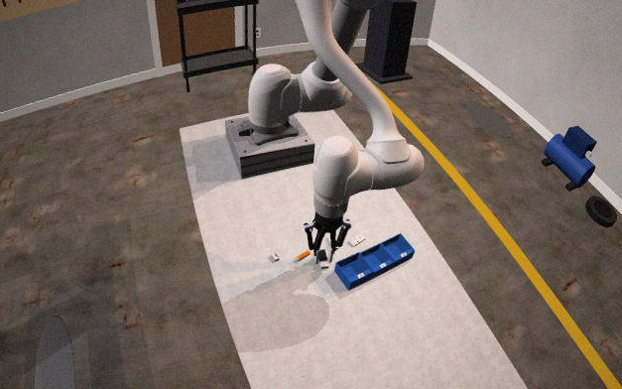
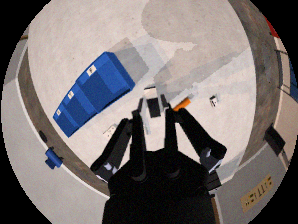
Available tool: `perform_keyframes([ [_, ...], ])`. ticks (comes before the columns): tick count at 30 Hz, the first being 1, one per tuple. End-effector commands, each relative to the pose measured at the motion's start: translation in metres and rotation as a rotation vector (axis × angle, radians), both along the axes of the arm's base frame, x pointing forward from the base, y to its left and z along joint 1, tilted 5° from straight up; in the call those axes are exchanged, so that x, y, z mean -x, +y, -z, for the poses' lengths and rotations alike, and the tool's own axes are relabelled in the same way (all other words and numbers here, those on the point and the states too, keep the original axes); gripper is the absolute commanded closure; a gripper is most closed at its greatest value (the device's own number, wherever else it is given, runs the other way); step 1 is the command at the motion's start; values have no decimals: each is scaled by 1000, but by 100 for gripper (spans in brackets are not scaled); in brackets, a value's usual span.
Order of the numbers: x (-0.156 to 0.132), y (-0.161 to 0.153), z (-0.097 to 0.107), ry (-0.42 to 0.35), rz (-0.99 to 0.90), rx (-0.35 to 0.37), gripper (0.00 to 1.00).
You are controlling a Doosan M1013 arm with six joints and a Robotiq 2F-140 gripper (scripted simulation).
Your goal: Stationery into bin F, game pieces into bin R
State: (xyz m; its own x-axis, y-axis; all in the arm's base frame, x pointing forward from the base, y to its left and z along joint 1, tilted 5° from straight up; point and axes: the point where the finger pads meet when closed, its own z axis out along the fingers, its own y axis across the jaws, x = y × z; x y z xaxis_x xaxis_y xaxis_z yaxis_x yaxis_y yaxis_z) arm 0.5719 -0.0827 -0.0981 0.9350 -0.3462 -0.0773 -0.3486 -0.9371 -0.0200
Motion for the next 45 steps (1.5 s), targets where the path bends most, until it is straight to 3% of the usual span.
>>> perform_keyframes([
  [1,0,0,0,0,0,0,77],
  [9,0,0,0,0,0,0,77],
  [10,0,0,0,0,0,0,89],
  [41,0,0,0,0,0,0,89],
  [45,-1,-1,-13,0,0,0,89],
])
